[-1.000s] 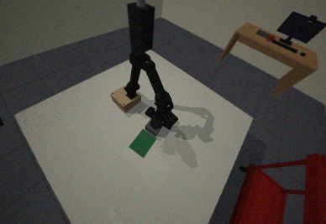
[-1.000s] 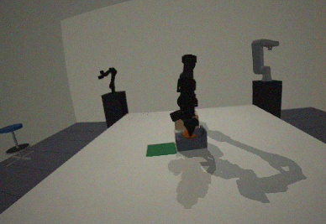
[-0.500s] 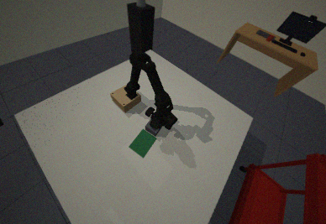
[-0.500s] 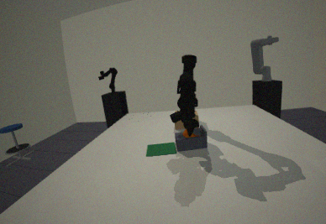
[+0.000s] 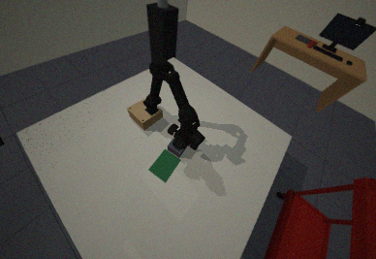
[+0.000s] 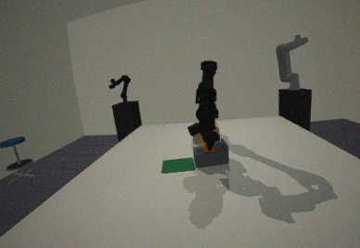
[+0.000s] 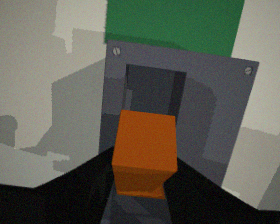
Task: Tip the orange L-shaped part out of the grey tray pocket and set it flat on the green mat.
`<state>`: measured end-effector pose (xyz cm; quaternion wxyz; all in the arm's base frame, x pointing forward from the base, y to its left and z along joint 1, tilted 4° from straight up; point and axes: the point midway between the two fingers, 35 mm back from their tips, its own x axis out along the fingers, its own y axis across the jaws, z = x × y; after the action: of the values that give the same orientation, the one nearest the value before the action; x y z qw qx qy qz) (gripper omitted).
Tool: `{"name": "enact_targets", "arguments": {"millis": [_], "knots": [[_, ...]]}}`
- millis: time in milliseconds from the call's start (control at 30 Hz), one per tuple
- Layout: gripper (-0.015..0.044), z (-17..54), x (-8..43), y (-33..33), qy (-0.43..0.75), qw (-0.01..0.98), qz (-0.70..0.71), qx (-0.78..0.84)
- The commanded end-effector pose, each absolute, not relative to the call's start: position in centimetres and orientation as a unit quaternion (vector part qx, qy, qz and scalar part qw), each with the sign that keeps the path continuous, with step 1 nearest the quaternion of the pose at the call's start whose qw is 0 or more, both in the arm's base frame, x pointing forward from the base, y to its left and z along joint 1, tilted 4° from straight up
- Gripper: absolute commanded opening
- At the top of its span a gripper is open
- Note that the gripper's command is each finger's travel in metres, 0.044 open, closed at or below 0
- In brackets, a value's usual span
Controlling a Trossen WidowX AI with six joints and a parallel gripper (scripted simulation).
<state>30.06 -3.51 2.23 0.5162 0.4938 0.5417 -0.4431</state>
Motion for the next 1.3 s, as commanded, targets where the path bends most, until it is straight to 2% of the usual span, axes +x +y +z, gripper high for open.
{"name": "enact_targets", "arguments": {"millis": [0,1267], "knots": [[0.0,2.5,30.1,-3.5,0.541,0.516,-0.443,0.494],[0.0,8.4,29.9,-4.0,0.541,0.514,-0.447,0.493]]}}
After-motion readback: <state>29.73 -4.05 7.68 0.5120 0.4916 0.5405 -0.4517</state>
